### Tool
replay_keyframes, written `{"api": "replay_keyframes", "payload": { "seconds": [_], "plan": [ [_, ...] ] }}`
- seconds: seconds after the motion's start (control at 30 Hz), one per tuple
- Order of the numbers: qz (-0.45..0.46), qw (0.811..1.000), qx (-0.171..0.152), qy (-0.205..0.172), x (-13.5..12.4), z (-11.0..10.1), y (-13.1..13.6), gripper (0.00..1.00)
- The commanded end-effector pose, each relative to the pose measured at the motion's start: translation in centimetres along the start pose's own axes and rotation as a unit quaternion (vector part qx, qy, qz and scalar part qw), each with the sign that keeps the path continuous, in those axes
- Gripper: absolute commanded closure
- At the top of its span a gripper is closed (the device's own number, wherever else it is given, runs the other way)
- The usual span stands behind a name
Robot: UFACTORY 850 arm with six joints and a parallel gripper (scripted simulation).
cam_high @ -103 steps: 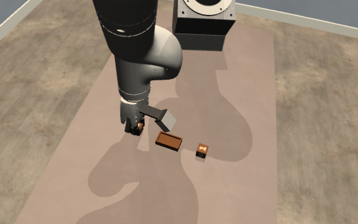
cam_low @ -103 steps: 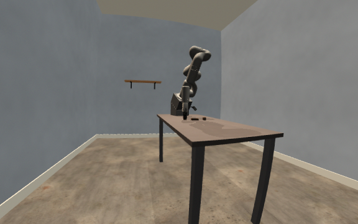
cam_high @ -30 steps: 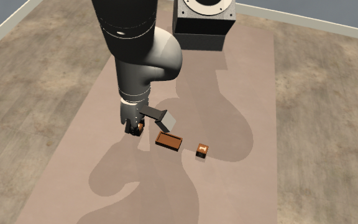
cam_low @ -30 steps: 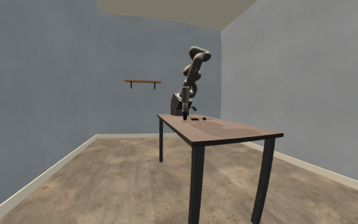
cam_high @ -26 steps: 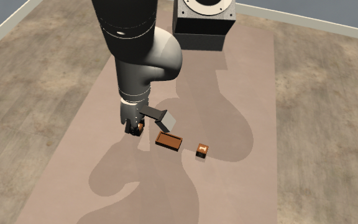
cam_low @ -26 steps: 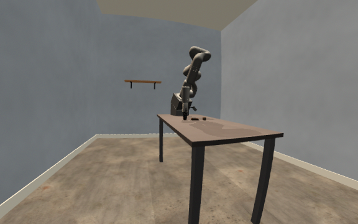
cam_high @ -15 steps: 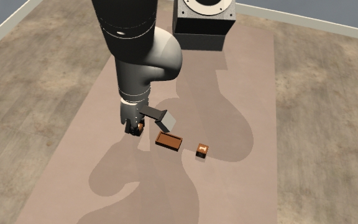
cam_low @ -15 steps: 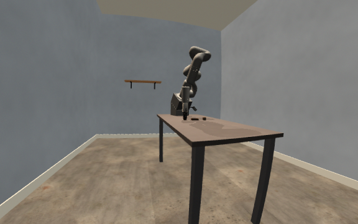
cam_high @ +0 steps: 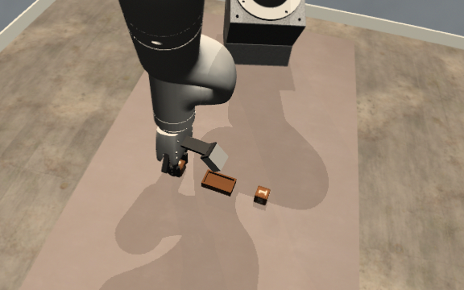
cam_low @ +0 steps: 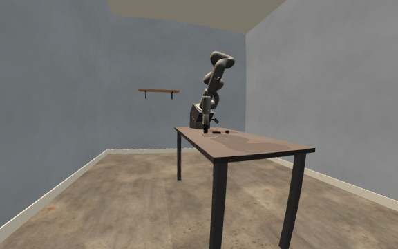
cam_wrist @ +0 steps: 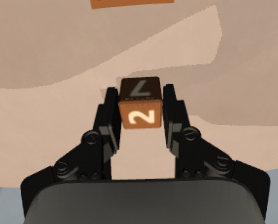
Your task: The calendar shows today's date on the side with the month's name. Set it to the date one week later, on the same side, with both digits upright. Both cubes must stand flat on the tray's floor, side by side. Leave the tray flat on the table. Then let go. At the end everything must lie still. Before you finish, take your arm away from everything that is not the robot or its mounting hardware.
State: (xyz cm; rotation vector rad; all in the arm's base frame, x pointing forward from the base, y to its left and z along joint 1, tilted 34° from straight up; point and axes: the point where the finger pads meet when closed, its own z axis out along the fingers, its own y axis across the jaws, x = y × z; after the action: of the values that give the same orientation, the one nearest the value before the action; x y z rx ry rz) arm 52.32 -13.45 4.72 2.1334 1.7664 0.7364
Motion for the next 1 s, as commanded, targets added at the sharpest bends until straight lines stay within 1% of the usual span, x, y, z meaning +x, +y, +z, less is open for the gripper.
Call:
{"api": "replay_keyframes", "payload": {
  "seconds": [0.0,0.07,0.1,0.57,0.7,0.77,0.97],
  "plan": [
    [0.000,1.000,0.000,0.000,0.0,0.0,0.0,0.57],
    [0.000,1.000,0.000,0.000,0.0,0.0,0.0,0.57],
    [0.000,1.000,0.000,0.000,0.0,0.0,0.0,0.53],
    [0.000,1.000,0.000,0.000,0.0,-0.2,0.0,0.53],
    [0.000,1.000,0.000,0.000,0.0,-1.2,0.0,0.53],
    [0.000,1.000,0.000,0.000,0.0,-1.2,0.0,0.53],
    [0.000,1.000,0.000,0.000,0.0,-4.1,0.0,0.53]
  ]
}}
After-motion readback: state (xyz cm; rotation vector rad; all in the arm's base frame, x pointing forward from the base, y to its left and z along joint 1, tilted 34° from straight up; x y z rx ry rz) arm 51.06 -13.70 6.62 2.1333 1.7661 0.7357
